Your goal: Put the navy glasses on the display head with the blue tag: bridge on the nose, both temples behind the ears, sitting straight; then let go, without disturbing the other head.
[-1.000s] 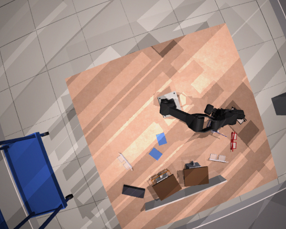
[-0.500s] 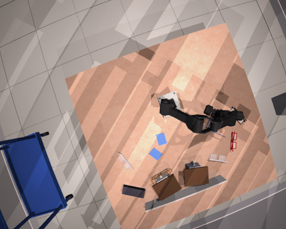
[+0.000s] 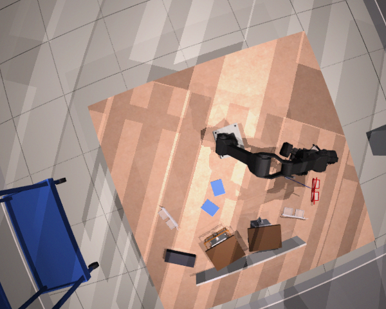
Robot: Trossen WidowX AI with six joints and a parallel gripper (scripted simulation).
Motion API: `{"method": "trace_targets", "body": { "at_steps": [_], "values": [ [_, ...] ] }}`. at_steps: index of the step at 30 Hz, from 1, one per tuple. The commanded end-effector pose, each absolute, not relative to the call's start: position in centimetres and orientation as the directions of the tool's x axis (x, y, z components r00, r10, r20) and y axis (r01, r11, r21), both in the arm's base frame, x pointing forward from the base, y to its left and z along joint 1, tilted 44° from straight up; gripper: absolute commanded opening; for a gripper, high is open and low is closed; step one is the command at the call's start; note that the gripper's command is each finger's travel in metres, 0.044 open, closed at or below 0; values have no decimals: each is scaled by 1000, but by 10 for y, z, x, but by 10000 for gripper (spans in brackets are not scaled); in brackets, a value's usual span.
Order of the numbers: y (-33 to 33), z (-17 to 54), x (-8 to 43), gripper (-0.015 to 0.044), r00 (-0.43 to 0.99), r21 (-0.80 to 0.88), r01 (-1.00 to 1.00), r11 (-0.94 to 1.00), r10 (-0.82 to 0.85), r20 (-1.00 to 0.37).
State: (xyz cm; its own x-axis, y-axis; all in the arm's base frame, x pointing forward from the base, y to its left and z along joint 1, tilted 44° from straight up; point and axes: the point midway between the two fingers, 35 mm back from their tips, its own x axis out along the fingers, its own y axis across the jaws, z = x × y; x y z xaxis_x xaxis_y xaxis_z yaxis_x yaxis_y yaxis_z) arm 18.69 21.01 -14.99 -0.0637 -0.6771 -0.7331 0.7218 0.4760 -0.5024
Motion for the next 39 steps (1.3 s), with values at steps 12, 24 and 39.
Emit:
{"method": "trace_targets", "body": {
  "at_steps": [12,24,39],
  "values": [
    [171,-106,238,0,-64,-272,939,211,-670,-740],
    [108,-53,282,0,-65,55,987,-154,-678,-732],
    [79,-51,290,0,-55,163,955,-247,-688,-723]
  ]
}}
